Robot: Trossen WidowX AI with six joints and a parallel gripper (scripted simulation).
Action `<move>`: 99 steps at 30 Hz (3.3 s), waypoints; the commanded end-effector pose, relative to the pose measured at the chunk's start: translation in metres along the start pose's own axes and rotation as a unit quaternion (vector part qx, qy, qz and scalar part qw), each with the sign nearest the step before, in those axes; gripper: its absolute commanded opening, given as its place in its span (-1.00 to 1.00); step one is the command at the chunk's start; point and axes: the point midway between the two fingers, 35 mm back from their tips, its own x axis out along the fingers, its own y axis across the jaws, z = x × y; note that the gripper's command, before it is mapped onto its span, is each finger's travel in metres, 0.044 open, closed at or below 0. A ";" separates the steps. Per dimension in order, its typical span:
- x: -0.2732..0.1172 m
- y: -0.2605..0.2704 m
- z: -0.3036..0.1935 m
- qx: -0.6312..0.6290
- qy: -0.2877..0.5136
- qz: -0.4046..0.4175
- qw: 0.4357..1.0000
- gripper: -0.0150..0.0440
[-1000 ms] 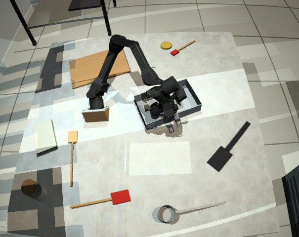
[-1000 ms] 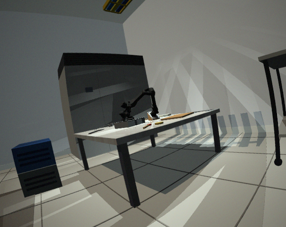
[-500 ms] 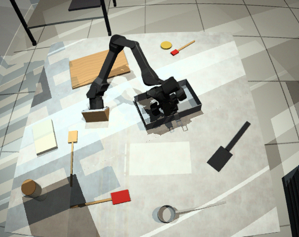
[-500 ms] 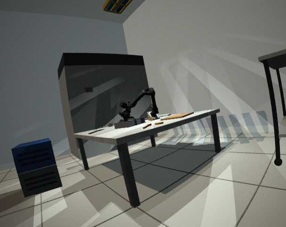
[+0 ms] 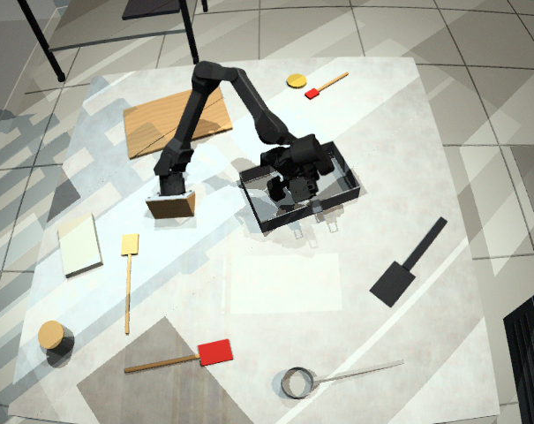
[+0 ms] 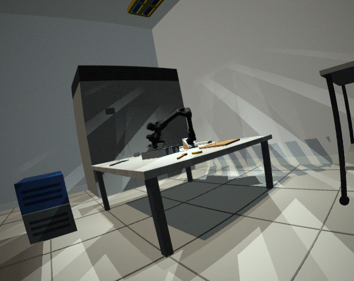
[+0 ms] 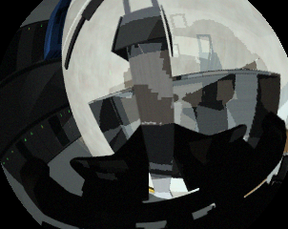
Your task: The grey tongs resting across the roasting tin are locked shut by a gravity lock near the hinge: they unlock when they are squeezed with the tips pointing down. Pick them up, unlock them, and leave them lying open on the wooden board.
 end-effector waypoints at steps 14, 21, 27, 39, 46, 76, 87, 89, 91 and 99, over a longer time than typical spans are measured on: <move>-0.039 0.023 -0.004 -0.008 -0.001 0.014 1.000 -1.00; -0.037 0.024 0.000 -0.006 -0.008 -0.009 1.000 -1.00; -0.035 0.024 0.005 -0.004 -0.015 -0.043 0.999 -1.00; -0.034 0.022 0.009 -0.003 -0.021 -0.116 0.993 -1.00; -0.035 0.019 0.009 -0.004 -0.019 -0.161 0.987 -1.00; -0.039 0.018 -0.022 -0.044 0.005 -0.242 0.969 -1.00; -0.044 0.030 -0.093 -0.153 0.022 -0.235 0.960 -1.00; -0.045 0.031 -0.106 -0.173 0.025 -0.233 0.957 -1.00; -0.046 0.031 -0.119 -0.193 0.029 -0.231 0.953 -1.00; -0.053 0.027 -0.170 -0.270 0.045 -0.222 0.936 -1.00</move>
